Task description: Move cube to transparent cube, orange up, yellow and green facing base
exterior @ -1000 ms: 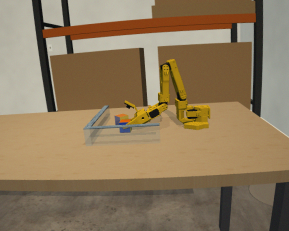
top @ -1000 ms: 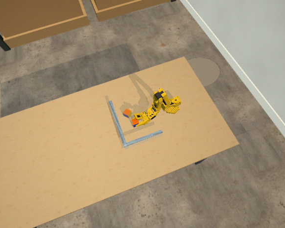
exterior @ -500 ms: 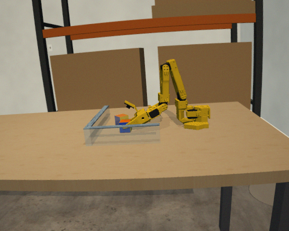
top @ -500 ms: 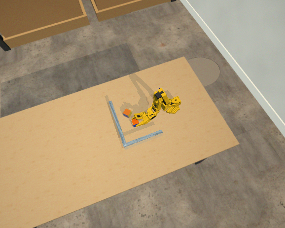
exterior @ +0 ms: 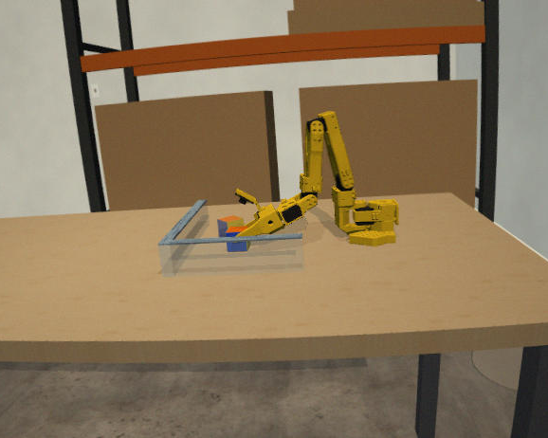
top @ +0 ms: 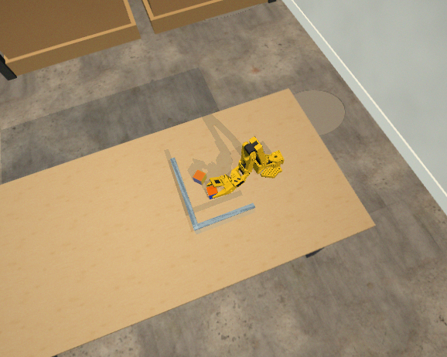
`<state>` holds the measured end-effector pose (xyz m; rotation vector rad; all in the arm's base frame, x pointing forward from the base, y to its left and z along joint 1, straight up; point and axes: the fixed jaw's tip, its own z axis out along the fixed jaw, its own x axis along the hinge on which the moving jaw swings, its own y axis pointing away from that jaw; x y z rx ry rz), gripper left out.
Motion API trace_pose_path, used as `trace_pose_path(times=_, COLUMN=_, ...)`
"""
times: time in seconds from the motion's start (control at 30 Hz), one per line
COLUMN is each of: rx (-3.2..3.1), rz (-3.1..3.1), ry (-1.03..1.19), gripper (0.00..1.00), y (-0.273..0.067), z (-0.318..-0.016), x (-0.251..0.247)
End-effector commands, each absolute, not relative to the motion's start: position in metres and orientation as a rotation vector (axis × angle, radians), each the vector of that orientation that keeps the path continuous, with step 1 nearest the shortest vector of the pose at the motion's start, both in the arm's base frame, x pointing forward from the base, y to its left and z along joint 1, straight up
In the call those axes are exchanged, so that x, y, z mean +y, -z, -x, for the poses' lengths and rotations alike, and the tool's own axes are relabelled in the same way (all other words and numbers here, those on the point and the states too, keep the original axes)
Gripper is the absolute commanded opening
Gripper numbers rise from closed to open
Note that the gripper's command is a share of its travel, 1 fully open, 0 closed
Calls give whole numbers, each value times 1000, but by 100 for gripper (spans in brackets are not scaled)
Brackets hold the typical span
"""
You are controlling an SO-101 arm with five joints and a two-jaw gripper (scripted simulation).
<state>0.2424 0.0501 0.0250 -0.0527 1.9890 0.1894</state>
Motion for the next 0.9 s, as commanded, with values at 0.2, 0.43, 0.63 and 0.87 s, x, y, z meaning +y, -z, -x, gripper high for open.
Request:
trace_pose_path(times=0.2, rx=1952, rz=72, ry=-186, gripper=35, y=-56, z=-244, x=52)
trace_pose_path(times=0.43, rx=1995, rz=88, ry=-172, gripper=35, y=-68, z=-231, x=49)
trace_pose_path(times=0.63, rx=2030, rz=101, ry=-161, gripper=35, y=-73, z=-217, x=47)
trace_pose_path(times=0.87, rx=2050, rz=109, ry=-155, gripper=35, y=-74, z=-208, x=45)
